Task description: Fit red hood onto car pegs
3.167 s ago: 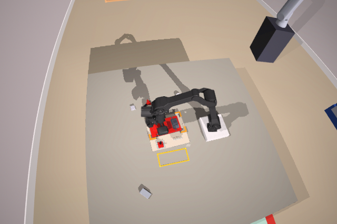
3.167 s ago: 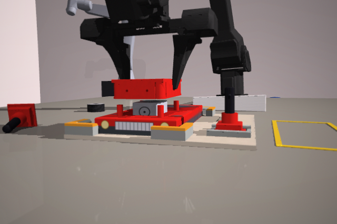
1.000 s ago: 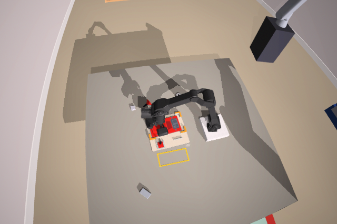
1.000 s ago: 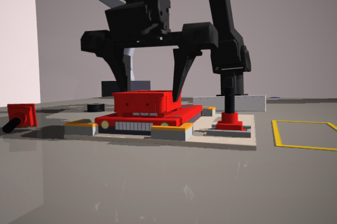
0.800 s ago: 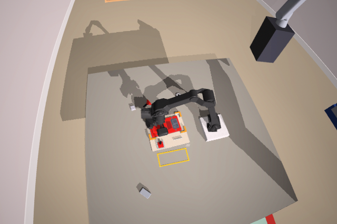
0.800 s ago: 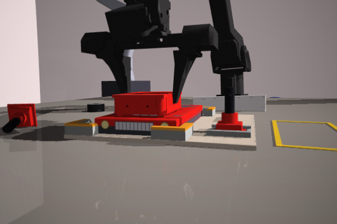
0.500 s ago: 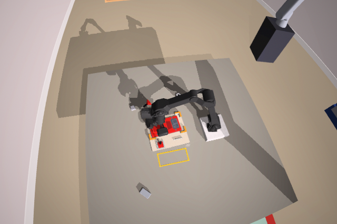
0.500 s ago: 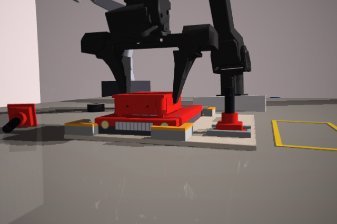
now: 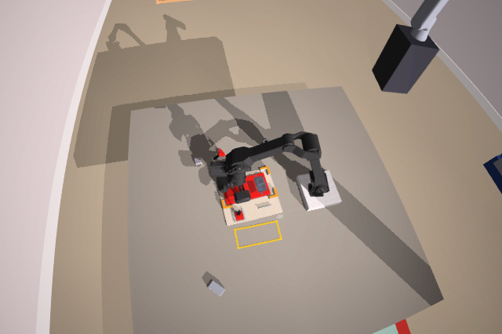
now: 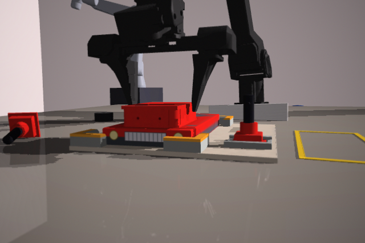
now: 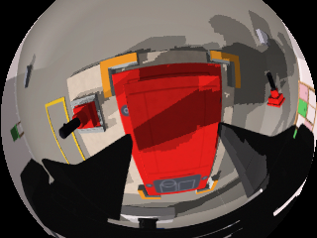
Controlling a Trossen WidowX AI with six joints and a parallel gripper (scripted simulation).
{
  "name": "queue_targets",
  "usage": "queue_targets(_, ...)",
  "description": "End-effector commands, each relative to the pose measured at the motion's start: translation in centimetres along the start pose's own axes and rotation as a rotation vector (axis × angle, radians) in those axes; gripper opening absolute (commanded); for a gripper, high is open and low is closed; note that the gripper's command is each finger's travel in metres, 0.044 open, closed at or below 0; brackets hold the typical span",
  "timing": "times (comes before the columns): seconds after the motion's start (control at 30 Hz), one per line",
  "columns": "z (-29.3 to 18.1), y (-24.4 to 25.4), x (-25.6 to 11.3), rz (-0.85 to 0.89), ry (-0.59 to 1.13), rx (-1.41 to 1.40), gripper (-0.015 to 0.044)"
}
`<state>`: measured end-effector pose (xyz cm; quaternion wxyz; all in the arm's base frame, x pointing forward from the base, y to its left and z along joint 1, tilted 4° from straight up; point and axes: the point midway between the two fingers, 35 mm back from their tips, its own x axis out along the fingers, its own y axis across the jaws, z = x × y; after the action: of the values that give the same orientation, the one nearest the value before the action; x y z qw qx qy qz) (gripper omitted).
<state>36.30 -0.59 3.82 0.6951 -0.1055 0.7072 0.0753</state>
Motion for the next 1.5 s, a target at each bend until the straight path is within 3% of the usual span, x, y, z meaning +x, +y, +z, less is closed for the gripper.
queue_targets(0.0,0.0,0.0,-0.2,-0.001,0.000,0.000,0.0440)
queue_targets(0.33,0.0,0.0,-6.9,-0.004,-0.001,0.000,0.0440)
queue_targets(1.47,0.0,0.0,-7.1,-0.004,-0.001,0.000,0.0440)
